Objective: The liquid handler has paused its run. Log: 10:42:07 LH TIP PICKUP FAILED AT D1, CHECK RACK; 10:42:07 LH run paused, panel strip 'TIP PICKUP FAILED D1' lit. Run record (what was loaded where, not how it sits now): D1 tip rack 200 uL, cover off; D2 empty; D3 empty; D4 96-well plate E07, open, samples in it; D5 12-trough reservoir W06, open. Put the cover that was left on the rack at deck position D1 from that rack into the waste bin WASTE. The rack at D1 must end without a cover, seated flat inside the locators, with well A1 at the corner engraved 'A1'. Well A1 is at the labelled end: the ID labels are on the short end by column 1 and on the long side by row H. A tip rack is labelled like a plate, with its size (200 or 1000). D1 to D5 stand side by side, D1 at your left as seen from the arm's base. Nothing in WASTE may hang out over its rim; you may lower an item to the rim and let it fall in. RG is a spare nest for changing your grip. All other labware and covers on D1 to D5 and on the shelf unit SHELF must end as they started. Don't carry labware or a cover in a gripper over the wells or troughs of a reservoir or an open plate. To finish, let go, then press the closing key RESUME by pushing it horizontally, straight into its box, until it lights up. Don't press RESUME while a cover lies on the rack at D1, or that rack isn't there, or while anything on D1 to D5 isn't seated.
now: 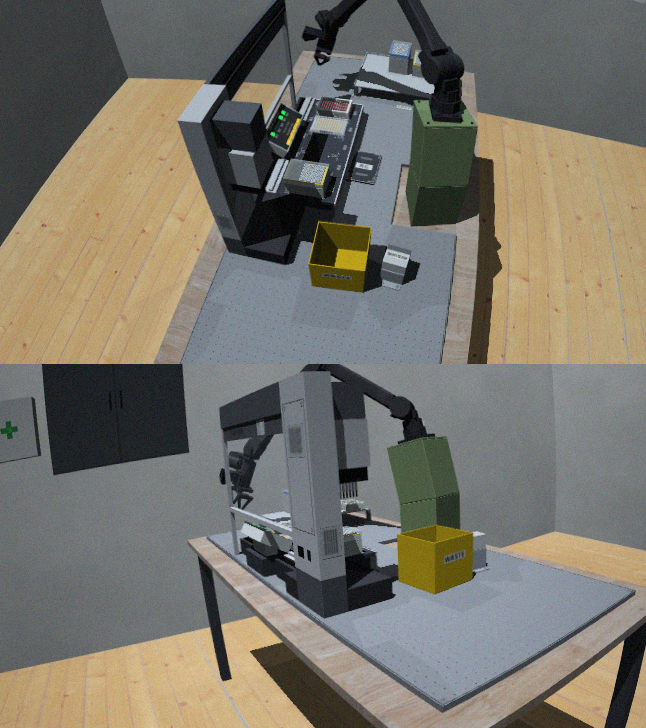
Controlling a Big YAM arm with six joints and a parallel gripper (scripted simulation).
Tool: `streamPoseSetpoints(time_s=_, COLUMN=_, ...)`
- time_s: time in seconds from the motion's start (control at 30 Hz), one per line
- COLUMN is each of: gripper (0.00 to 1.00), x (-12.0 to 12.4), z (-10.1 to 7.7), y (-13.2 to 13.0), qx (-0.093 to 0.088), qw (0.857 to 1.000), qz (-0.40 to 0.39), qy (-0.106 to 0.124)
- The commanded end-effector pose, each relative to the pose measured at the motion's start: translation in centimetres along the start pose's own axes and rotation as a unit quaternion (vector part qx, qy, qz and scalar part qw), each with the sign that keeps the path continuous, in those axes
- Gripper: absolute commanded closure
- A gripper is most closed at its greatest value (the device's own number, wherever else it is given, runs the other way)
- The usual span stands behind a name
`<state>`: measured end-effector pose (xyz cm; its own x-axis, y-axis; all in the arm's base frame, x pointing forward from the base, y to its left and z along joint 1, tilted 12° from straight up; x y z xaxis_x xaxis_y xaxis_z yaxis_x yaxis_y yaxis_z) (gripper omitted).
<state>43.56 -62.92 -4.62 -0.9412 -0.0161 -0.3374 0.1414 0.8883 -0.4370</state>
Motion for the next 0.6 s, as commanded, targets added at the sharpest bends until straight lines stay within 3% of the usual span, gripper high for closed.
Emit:
streamPoseSetpoints(time_s=0.0, gripper=0.0, x=-2.1, z=-4.8, y=-2.4, qx=0.012, qw=1.0, qz=0.01, qy=-0.003)
streamPoseSetpoints(time_s=0.4, gripper=0.0, x=-1.1, z=-8.0, y=2.0, qx=-0.061, qw=0.994, qz=0.017, qy=0.088)
streamPoseSetpoints(time_s=0.5, gripper=0.0, x=-2.1, z=-8.7, y=1.0, qx=-0.056, qw=0.995, qz=0.019, qy=0.086)
streamPoseSetpoints(time_s=0.57, gripper=0.0, x=-1.5, z=-9.2, y=1.6, qx=-0.068, qw=0.992, qz=0.022, qy=0.102)
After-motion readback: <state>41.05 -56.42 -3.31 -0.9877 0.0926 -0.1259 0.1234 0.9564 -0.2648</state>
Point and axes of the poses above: the point where the finger pads meet when closed, its own z axis out along the fingers, its own y axis across the jaws, x = y × z, the point moved 3 cm from there along -z, back along the fingers, and after that the axes turned 1 degree about z, right-handed, at the moved point
